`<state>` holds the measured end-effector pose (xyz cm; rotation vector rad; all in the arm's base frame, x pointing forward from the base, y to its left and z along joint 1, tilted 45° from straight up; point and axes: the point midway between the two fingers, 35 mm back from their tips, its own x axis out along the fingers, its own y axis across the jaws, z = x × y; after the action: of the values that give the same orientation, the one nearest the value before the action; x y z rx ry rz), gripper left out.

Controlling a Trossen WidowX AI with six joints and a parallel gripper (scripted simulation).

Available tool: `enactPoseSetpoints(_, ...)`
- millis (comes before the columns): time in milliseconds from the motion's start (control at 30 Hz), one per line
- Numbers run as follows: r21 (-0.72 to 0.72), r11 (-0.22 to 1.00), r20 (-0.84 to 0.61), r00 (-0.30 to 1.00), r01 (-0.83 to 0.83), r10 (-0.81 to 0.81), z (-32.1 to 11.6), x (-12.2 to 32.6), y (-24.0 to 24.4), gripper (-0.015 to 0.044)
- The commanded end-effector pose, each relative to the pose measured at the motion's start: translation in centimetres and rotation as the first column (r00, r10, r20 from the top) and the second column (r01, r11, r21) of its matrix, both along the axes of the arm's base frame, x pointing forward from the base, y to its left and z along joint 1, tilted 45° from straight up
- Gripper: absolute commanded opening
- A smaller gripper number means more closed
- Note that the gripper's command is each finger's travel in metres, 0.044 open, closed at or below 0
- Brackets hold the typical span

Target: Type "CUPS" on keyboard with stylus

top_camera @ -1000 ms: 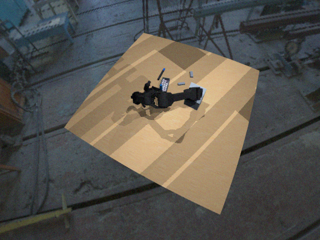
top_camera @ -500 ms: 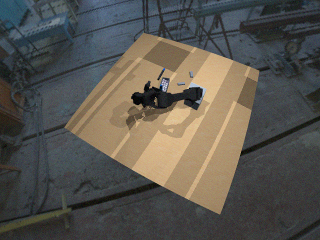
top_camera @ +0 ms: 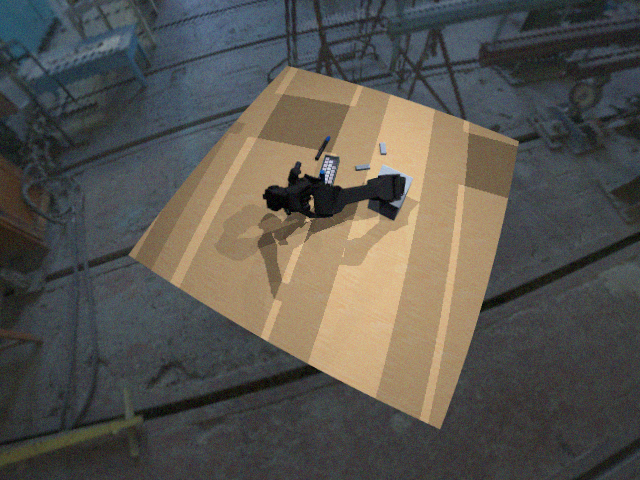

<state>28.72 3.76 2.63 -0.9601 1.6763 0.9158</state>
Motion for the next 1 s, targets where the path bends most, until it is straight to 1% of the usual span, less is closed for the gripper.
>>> enactPoseSetpoints(0, 0.004, 1.0, -0.001, 1.0, 0.004, -0.004, -0.2, 0.1, 0.2, 0.0081)
enactPoseSetpoints(333, 0.004, 1.0, -0.001, 1.0, 0.004, -0.004, 0.0, 0.0, 0.0, 0.0081)
enactPoseSetpoints(600, 0.002, 1.0, -0.001, 1.0, 0.004, -0.004, 2.4, -0.7, -2.4, 0.0081)
enactPoseSetpoints(967, 0.006, 1.0, -0.004, 1.0, 0.007, -0.007, 2.3, -0.7, -2.3, 0.0081)
